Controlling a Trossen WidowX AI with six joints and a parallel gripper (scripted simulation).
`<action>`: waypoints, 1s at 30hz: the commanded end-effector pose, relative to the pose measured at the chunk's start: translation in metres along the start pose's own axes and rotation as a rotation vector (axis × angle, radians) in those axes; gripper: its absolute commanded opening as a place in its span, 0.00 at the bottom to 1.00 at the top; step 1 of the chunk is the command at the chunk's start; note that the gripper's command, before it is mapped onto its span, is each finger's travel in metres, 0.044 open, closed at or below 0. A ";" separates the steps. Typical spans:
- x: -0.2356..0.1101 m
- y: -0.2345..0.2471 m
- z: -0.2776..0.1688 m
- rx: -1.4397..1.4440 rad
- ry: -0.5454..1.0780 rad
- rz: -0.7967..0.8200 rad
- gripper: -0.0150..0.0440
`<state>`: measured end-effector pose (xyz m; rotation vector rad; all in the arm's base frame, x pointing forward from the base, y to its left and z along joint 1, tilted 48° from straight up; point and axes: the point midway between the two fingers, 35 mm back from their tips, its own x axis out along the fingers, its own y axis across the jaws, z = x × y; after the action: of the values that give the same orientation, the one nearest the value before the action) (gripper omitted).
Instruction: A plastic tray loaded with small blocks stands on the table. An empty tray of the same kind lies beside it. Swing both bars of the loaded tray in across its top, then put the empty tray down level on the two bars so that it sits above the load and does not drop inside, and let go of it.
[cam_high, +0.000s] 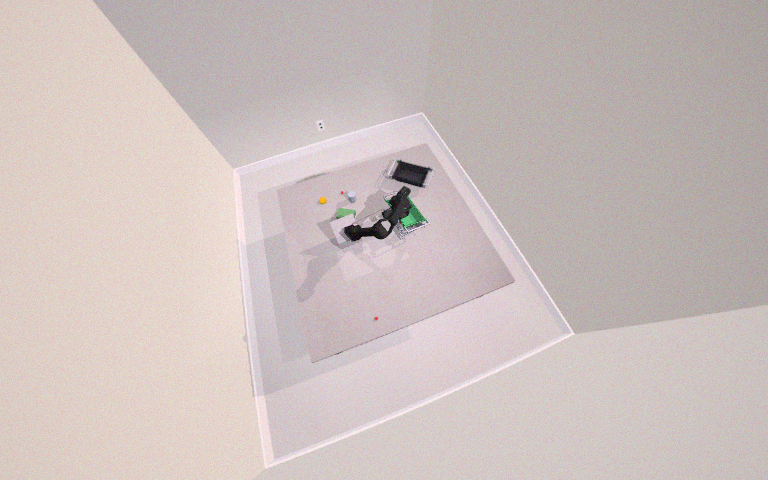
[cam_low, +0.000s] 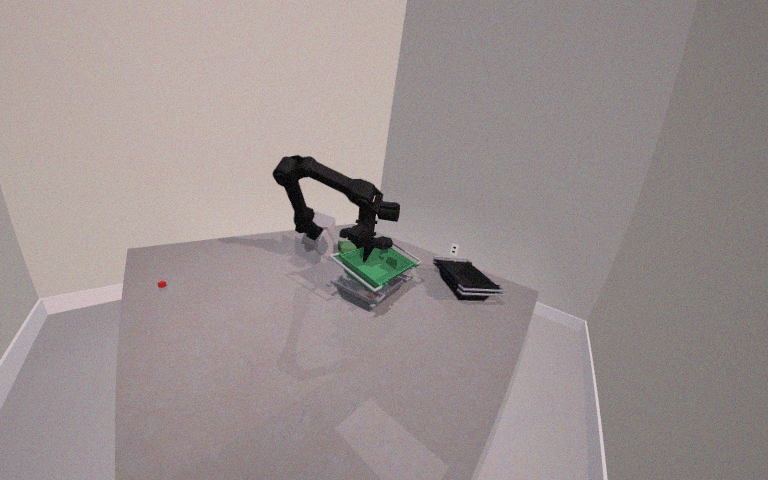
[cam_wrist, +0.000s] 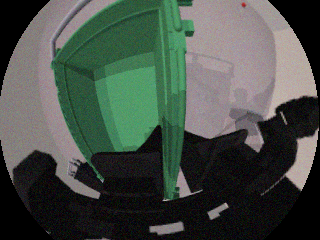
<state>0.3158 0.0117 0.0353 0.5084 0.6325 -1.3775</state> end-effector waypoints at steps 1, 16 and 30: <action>0.007 -0.005 0.002 -0.007 0.000 -0.030 0.25; 0.002 -0.001 0.000 -0.001 0.000 -0.005 0.25; 0.013 -0.009 0.002 -0.007 0.000 -0.030 0.25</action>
<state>0.3139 0.0082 0.0324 0.5099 0.6303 -1.3738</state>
